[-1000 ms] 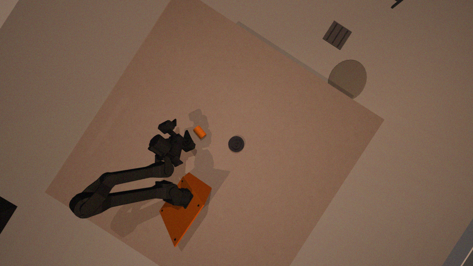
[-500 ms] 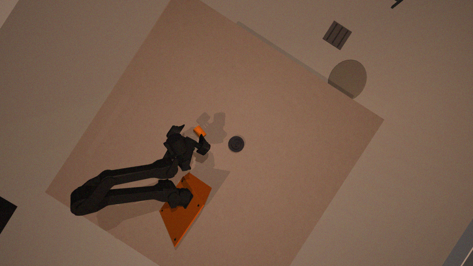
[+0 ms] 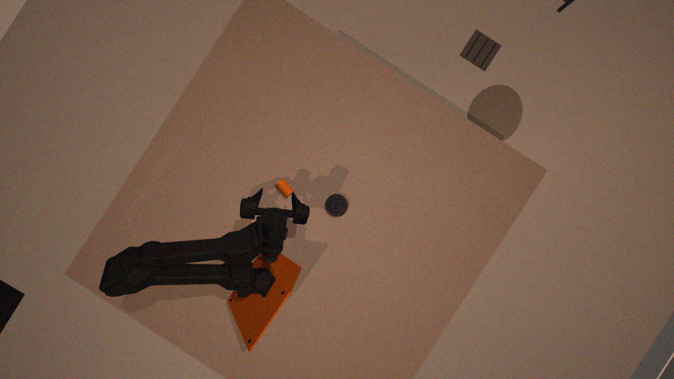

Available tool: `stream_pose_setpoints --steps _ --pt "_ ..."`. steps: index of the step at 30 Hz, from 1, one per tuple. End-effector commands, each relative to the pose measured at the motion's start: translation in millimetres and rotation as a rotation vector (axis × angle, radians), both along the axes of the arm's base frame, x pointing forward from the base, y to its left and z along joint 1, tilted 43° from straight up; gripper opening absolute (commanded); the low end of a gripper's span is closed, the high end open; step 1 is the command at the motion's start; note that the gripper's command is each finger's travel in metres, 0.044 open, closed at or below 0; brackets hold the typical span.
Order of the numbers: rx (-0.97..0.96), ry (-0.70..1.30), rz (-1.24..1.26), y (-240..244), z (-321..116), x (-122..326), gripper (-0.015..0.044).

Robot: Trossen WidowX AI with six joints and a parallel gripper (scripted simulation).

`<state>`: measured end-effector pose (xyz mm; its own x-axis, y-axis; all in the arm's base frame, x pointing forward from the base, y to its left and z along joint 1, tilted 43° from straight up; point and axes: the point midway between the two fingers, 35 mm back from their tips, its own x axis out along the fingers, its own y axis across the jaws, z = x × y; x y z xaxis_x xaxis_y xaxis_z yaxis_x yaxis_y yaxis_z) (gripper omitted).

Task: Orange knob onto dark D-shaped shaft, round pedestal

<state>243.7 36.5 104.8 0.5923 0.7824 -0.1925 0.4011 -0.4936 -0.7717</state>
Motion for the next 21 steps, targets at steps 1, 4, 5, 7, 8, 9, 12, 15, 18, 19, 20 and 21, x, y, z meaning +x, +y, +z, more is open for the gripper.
stream_pose_setpoints --steps 1,4,5,7,8,9,12,15,18,19,20,21 --pt "0.001 -0.026 0.009 -2.2 2.6 -0.4 0.044" --pt "0.087 0.118 -0.023 -3.1 2.3 3.0 0.044" --pt "0.144 0.215 -0.046 -3.6 2.1 5.2 0.044" --pt "0.258 0.409 -0.095 -4.6 1.7 9.3 0.044" --pt "0.314 0.506 -0.122 -5.0 1.5 11.2 0.044" --pt "0.37 0.602 -0.15 -5.3 1.3 13.1 0.044" --pt "0.537 0.888 -0.241 -6.2 0.8 18.1 0.044" --pt "0.702 1.17 -0.344 -6.7 0.5 22.4 0.044" --pt "0.866 1.446 -0.463 -6.9 0.3 25.9 0.044" --pt "0.921 1.536 -0.506 -7.0 0.2 26.9 0.044" --pt "0.975 1.624 -0.551 -6.9 0.3 27.9 0.044" --pt "1.03 1.712 -0.598 -6.9 0.3 28.7 0.044"
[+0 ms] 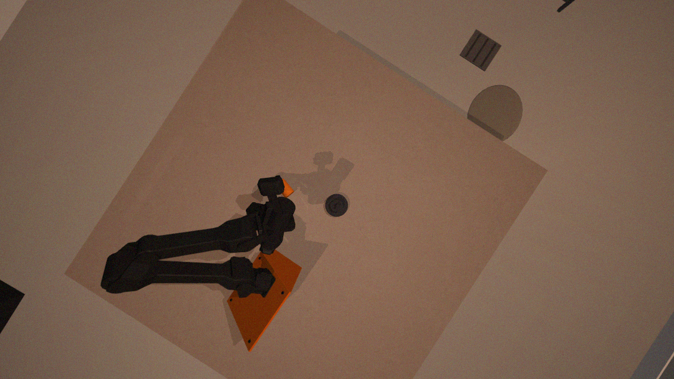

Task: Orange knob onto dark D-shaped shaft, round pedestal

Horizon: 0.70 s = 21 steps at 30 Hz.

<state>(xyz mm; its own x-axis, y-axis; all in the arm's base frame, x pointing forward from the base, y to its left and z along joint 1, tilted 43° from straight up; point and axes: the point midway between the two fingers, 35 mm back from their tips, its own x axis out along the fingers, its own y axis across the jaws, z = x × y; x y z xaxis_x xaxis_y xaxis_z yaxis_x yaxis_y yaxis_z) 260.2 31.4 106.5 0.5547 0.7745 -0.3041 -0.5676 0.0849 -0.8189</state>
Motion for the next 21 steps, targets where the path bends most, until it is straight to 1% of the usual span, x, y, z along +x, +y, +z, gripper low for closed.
stream_pose_setpoints --steps 1,10,21 --pt "0.414 0.831 -0.315 -1.7 -1.4 13.1 0.044" --pt "0.657 1.34 -0.577 -0.8 -0.5 15.8 0.044" --pt "0.935 1.917 -0.986 0.9 3.0 14.9 0.044"
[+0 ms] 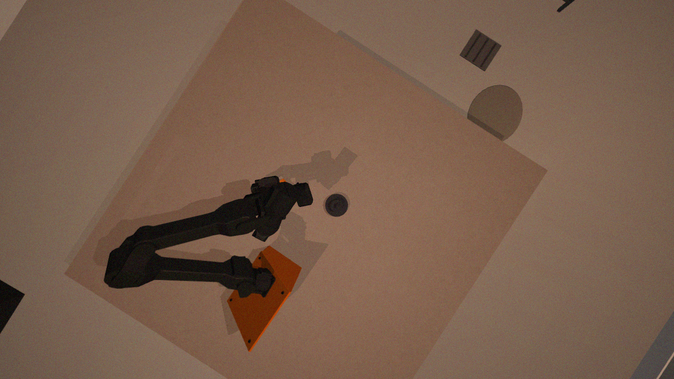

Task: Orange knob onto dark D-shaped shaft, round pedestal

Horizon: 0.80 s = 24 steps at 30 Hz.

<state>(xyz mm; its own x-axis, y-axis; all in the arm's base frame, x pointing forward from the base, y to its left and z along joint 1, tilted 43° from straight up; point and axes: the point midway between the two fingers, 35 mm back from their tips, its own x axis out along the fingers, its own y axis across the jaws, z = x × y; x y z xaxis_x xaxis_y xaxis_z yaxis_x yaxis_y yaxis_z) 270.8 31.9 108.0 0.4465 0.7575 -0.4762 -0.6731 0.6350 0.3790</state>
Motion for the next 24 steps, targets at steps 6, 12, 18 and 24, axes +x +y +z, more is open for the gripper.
stream_pose_setpoints --steps 6,12,18,24 --pt "0.358 1.094 -0.616 1.5 4.1 2.4 0.044" --pt "0.441 1.411 -0.855 2.6 7.8 -0.7 0.044" --pt "0.52 1.702 -1.12 3.5 11.9 -4.4 0.044" --pt "0.587 1.965 -1.416 4.3 16.8 -8.9 0.044"
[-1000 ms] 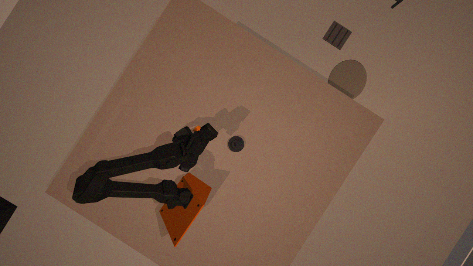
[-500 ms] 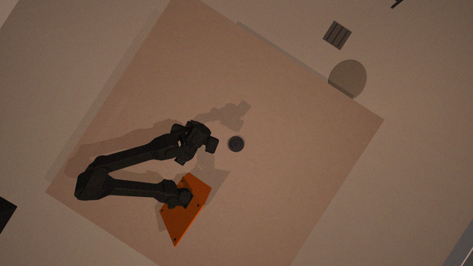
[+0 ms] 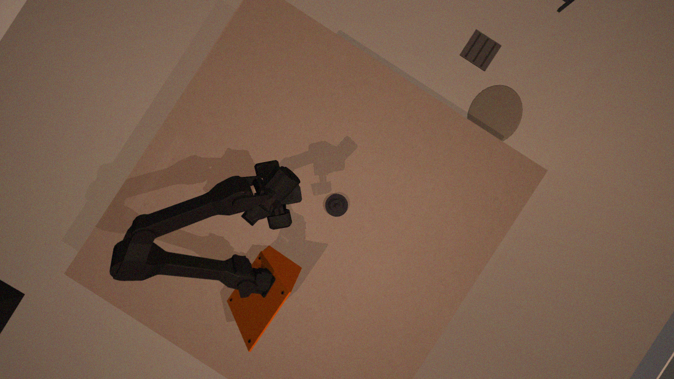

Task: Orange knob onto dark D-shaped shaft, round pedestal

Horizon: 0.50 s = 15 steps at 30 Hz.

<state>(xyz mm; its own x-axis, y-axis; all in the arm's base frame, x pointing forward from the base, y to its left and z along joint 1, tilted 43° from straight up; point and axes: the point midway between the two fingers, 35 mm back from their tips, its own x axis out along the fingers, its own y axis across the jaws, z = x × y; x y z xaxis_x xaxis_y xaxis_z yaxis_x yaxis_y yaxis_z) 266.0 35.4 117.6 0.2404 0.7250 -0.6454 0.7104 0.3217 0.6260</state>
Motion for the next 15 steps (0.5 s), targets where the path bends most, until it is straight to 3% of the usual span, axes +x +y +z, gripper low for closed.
stream_pose_setpoints --steps 1,4,15 --pt "0.074 0.768 -0.534 0.9 8.0 -4.7 0.044" --pt "0.082 0.868 -0.62 1.1 9.4 -6.0 0.044" --pt "0.082 0.869 -0.621 1.1 9.4 -6.0 0.044"
